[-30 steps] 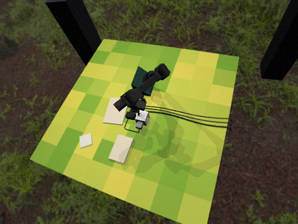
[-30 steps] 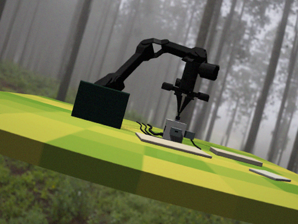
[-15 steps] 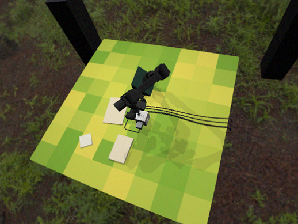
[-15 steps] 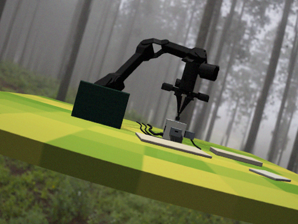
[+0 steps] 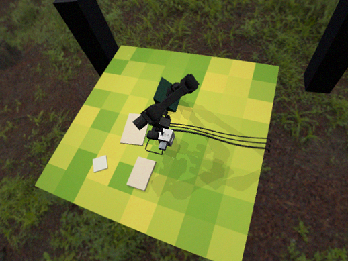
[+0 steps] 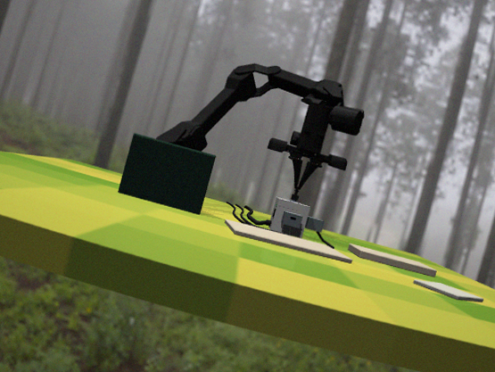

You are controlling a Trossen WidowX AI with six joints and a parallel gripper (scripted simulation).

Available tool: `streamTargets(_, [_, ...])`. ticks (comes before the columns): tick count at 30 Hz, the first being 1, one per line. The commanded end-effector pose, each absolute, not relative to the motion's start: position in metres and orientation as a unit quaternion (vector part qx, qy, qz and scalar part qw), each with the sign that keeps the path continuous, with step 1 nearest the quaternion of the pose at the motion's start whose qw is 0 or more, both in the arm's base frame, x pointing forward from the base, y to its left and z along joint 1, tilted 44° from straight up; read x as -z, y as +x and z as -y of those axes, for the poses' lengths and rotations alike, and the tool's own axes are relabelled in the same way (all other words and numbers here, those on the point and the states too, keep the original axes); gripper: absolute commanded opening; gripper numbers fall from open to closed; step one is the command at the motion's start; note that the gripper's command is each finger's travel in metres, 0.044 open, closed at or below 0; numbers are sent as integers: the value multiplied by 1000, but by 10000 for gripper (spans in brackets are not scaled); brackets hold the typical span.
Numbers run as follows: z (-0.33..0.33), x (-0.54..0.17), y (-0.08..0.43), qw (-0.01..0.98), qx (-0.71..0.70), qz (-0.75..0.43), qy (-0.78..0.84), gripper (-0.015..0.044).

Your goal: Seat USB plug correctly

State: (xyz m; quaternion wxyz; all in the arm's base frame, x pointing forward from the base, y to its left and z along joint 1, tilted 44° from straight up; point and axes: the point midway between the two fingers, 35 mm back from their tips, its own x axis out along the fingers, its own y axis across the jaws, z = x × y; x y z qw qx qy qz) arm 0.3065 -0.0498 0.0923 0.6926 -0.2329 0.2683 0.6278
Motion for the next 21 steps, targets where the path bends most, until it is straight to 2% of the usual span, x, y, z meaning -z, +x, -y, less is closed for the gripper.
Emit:
streamTargets(1, [49,-92,307,694,-627,-267,-232,0])
streamTargets(21, [47,-91,307,694,-627,-267,-232,0])
